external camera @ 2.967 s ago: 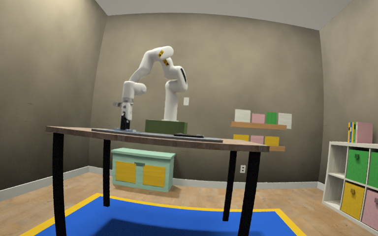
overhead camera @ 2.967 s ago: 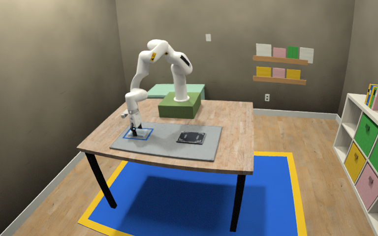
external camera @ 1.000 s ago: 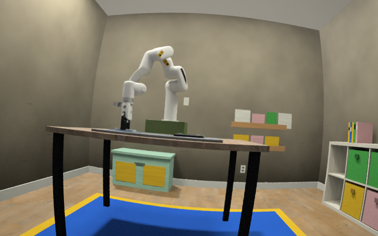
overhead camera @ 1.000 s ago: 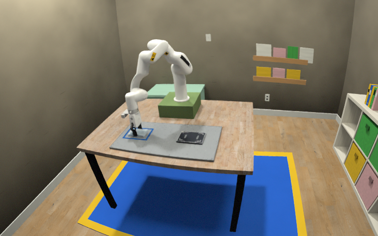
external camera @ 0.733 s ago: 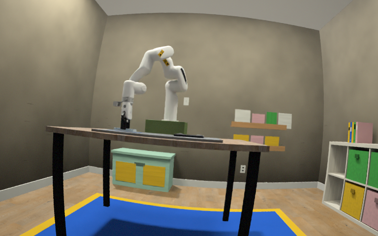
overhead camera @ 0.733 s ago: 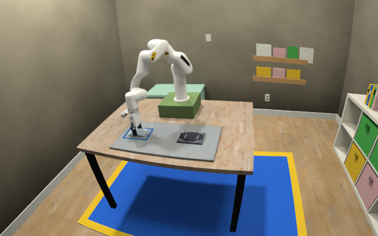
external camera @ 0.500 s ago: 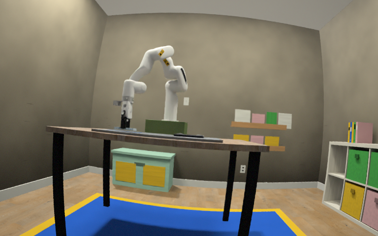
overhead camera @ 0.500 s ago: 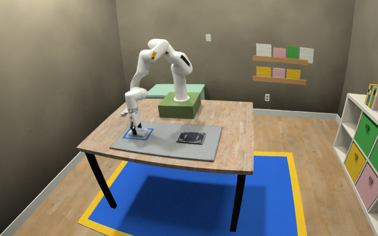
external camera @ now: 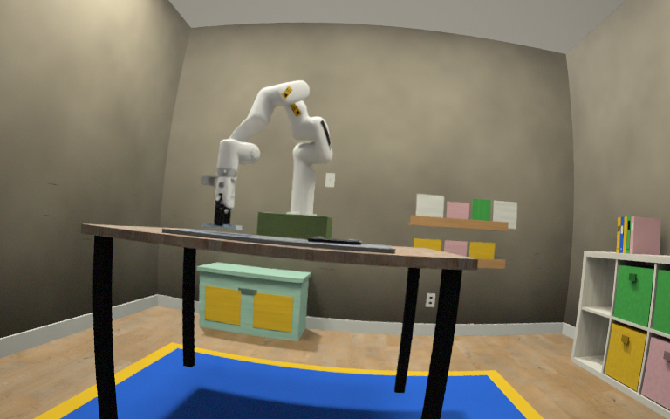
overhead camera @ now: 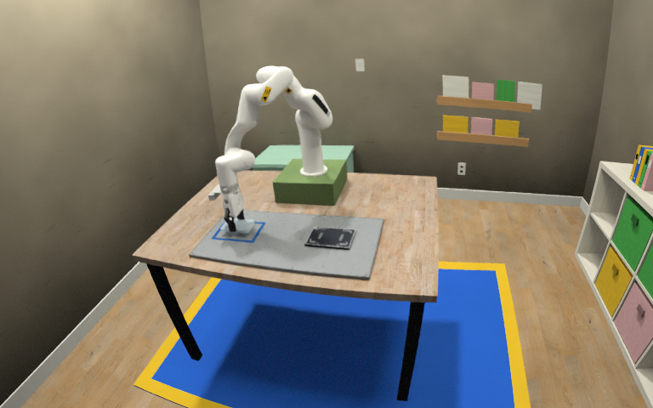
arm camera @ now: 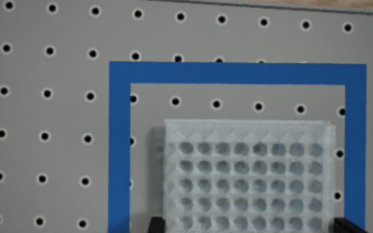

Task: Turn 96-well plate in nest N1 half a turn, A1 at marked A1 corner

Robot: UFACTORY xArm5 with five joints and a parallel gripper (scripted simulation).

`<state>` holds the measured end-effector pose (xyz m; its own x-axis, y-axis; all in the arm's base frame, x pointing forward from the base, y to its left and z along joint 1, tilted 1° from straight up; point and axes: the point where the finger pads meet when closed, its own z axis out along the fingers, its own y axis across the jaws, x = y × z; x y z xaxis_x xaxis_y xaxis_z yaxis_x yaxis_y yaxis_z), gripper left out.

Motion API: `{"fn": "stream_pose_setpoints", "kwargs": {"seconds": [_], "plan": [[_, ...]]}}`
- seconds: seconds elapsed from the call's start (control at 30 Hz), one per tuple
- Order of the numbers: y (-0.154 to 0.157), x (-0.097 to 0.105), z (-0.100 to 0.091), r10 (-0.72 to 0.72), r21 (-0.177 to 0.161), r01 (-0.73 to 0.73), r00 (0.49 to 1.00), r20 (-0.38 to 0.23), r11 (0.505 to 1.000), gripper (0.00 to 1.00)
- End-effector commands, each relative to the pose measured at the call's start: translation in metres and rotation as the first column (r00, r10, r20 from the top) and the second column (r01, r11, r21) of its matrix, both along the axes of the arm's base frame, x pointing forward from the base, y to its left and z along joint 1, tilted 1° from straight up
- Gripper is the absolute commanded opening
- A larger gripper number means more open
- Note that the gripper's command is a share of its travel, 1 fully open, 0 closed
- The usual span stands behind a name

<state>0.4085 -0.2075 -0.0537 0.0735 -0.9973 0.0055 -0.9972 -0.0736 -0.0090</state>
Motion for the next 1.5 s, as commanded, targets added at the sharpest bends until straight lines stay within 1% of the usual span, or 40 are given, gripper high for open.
{"fn": "stream_pose_setpoints", "kwargs": {"seconds": [0.0, 0.33, 1.3, 1.37, 1.47], "plan": [[-0.001, 0.001, 0.004, 0.000, 0.000, 0.000, 1.000, 0.004, 1.000, 0.00], [-0.001, 0.001, 0.005, 0.000, 0.000, 0.000, 1.000, 0.004, 1.000, 0.00], [-0.001, 0.001, 0.050, 0.000, 0.000, 0.000, 1.000, 0.004, 1.000, 0.00], [-0.001, 0.001, 0.050, 0.000, 0.000, 0.000, 1.000, 0.004, 1.000, 0.00], [0.000, 0.001, 0.055, 0.000, 0.000, 0.000, 1.000, 0.004, 1.000, 0.00]]}}
